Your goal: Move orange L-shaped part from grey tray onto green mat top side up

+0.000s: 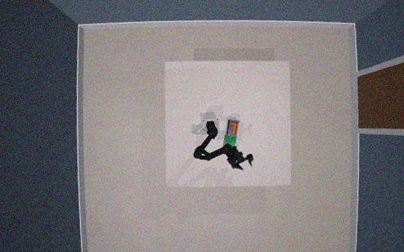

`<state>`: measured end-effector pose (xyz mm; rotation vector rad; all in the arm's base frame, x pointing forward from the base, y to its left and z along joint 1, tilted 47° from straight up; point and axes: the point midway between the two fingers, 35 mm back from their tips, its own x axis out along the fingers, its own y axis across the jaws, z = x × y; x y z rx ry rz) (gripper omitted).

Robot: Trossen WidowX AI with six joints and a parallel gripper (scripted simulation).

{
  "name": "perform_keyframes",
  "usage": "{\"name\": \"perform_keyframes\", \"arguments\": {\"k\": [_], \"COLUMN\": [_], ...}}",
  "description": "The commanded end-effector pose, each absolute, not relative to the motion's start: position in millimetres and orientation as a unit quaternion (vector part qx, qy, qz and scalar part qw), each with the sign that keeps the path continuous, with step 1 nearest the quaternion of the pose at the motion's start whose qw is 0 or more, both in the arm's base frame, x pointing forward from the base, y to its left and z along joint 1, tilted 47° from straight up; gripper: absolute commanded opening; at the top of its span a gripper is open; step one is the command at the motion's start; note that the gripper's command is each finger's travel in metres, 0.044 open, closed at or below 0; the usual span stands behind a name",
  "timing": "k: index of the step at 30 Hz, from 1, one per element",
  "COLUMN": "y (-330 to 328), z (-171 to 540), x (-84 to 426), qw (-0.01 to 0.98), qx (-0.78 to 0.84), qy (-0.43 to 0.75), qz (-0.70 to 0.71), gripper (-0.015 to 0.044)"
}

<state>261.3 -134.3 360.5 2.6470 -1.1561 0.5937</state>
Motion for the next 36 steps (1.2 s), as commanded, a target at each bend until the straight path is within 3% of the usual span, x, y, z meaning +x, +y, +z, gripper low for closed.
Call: {"name": "perform_keyframes", "arguments": {"k": [1,4,9,15,23,30,36], "y": [-133,-124,-87,-41,10,39,50], "z": [357,330,252,169,83,33,22], "x": [265,296,349,369,348,298,249], "qw": [0.104,0.172,0.363,0.562,0.741,0.798,0.715], "qx": [0.896,0.909,0.883,0.763,0.497,0.141,-0.201], "qy": [-0.389,-0.368,-0.268,-0.09,0.171,0.416,0.583], "qz": [0.188,0.09,-0.127,-0.307,-0.419,-0.413,-0.33], "gripper": [0.0374,0.0295,0.018,0.018,0.018,0.018,0.018]}}
